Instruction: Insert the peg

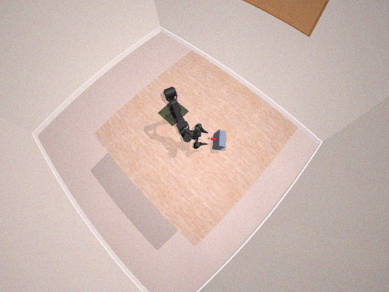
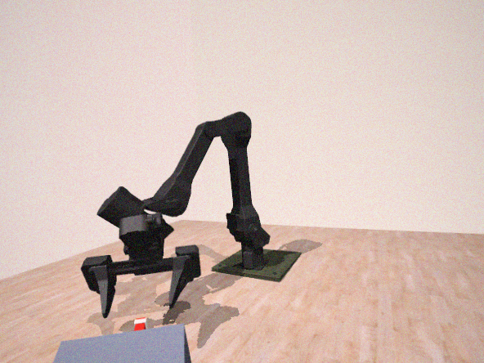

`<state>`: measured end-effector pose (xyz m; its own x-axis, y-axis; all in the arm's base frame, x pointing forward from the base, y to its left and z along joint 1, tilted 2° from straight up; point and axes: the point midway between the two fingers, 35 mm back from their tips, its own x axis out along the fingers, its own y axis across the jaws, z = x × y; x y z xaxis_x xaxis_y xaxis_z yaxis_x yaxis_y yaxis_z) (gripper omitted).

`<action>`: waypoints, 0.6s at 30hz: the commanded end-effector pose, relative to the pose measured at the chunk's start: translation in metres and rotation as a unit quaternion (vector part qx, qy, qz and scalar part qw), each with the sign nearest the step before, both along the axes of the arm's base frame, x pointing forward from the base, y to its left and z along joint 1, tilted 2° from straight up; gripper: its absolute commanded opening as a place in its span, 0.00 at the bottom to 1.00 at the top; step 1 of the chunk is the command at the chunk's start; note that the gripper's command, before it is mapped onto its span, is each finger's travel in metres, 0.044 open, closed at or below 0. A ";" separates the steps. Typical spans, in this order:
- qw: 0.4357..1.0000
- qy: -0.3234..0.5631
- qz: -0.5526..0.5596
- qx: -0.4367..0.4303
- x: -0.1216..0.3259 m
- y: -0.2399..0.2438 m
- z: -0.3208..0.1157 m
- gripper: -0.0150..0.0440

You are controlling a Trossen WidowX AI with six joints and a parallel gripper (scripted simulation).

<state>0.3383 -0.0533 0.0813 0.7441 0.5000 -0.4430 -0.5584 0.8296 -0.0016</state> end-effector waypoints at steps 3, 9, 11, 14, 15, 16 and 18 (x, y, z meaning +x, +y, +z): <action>1.000 -0.003 0.001 -0.001 -0.006 -0.006 0.005 1.00; 1.000 -0.003 0.000 0.000 -0.013 -0.010 0.008 1.00; 1.000 -0.004 0.000 0.000 -0.015 -0.012 0.009 1.00; 1.000 -0.004 0.000 0.000 -0.018 -0.014 0.010 1.00; 1.000 -0.004 -0.001 0.001 -0.019 -0.015 0.010 1.00; 1.000 -0.004 -0.001 0.001 -0.020 -0.015 0.011 1.00; 1.000 -0.005 -0.001 0.001 -0.023 -0.017 0.012 1.00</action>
